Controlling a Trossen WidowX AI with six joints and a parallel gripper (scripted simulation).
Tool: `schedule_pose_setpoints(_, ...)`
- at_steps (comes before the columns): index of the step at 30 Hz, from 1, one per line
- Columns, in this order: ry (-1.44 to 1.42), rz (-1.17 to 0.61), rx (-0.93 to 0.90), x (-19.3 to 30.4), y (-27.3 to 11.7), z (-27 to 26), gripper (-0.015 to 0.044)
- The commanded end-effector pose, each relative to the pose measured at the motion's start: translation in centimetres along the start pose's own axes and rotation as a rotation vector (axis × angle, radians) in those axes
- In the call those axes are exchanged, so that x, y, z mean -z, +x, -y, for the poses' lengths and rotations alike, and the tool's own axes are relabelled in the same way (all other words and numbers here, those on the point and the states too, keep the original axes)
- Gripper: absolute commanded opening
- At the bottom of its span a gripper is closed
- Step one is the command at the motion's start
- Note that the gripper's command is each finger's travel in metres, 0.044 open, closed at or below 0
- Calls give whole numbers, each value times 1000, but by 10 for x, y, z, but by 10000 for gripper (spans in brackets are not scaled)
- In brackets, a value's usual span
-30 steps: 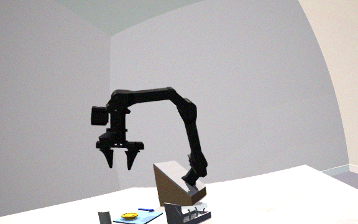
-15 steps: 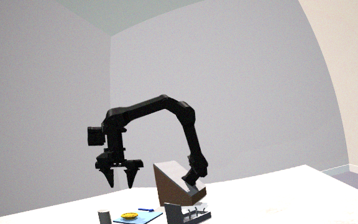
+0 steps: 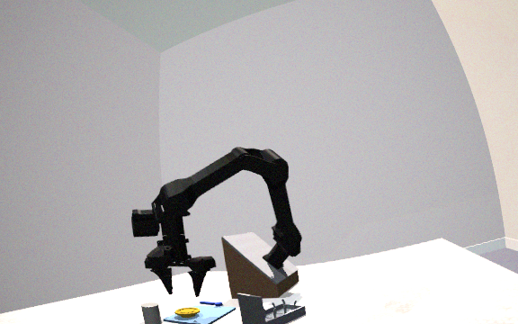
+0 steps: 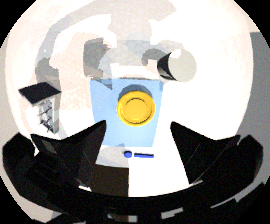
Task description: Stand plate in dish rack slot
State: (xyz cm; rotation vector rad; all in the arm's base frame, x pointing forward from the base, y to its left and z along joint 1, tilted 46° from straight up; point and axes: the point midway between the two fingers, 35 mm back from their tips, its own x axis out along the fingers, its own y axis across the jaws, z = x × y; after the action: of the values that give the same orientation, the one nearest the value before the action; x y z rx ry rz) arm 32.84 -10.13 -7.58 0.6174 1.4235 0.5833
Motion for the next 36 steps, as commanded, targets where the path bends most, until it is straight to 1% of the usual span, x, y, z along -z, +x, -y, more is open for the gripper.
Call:
schedule_pose_setpoints(1,5,-3,-6,1,9,-2,400)
schedule_pose_setpoints(31,4,-3,-10,-1,54,-3,400)
schedule_pose_setpoints(33,4,-3,-10,-1,54,-3,357)
schedule_pose_setpoints(36,4,-3,-10,-1,54,-3,357)
